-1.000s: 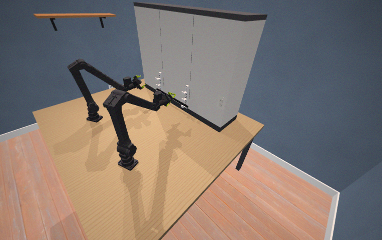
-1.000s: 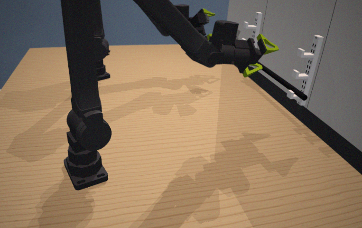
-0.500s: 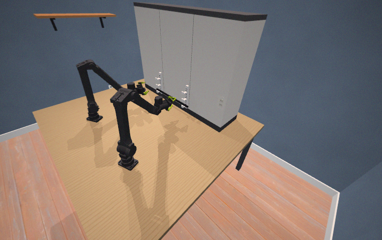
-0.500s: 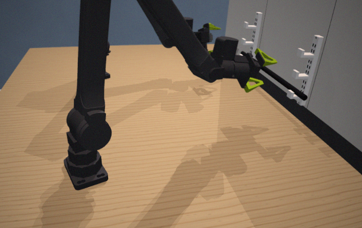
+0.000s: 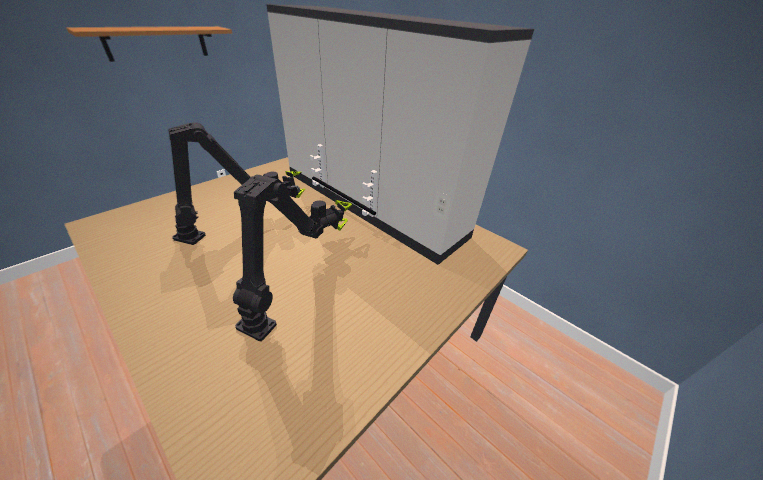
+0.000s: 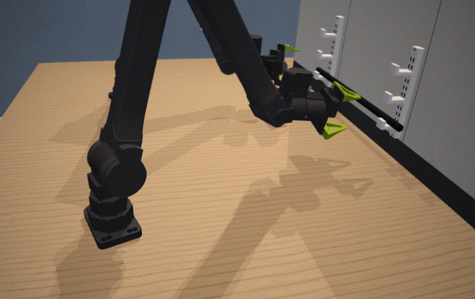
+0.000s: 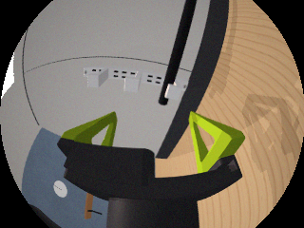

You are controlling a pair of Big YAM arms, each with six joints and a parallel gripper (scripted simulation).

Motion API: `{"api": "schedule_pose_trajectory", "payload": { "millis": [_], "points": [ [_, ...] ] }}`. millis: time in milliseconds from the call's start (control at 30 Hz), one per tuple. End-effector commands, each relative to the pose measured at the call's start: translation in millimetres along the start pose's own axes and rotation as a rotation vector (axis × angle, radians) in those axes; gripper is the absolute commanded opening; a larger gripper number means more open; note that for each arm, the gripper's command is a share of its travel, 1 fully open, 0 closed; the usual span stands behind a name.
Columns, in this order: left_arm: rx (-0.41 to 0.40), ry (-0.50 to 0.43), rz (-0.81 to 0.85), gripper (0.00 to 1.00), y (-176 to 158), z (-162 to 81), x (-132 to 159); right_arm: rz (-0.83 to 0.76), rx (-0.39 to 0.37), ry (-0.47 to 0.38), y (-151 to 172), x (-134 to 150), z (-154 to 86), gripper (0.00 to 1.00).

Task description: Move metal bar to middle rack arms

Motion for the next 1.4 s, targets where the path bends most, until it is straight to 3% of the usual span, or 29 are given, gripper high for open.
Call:
{"api": "schedule_pose_trajectory", "payload": {
  "millis": [0, 500, 1367],
  "points": [
    [-0.046, -0.032, 0.028, 1.00, 7, 11, -16, -0.014, 0.081, -0.002, -28, -10, 13, 1.00],
    [0.006, -0.061, 0.208, 1.00, -54, 29, -43, -0.193, 0.103, 0.040, 17, -20, 37, 1.00],
    [-0.012, -0.068, 0.203, 1.00, -50, 32, -47, -0.184, 0.126, 0.041, 12, -21, 39, 1.00]
  ]
}}
Point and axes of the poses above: on each arm, the point where the finger pads meet when closed, its own z axis out along the fingers, its own y axis across the jaws, x = y × z, the point moved 6 cm from there along -z, back along the fingers, and after that the axes turned 14 degrees about -z, right-handed, at the moved point
